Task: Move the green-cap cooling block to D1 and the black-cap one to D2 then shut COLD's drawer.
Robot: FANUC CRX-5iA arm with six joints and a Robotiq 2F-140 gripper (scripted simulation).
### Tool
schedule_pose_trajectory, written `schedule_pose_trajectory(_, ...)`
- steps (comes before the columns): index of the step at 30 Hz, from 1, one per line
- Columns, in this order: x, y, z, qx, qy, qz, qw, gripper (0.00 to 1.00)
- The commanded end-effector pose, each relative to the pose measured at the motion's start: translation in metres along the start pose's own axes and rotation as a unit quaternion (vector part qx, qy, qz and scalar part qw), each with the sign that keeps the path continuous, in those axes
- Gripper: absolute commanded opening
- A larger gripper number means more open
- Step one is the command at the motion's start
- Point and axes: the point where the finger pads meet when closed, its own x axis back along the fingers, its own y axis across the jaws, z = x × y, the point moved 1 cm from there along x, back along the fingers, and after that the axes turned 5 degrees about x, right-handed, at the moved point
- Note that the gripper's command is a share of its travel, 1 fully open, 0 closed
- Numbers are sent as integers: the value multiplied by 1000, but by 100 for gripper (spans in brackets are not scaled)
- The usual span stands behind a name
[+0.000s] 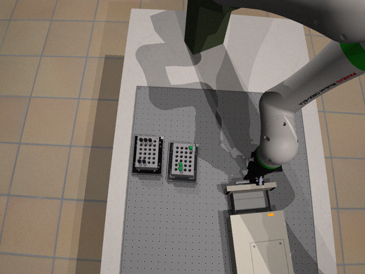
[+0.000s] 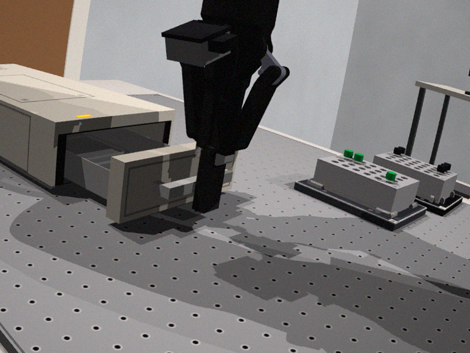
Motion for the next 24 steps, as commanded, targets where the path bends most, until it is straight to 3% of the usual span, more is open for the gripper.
schedule_pose_trajectory(1, 1, 4, 0, 0, 0, 0, 1000, 10)
schedule_pose_trajectory(24, 1, 29, -3, 0, 0, 0, 1000, 10)
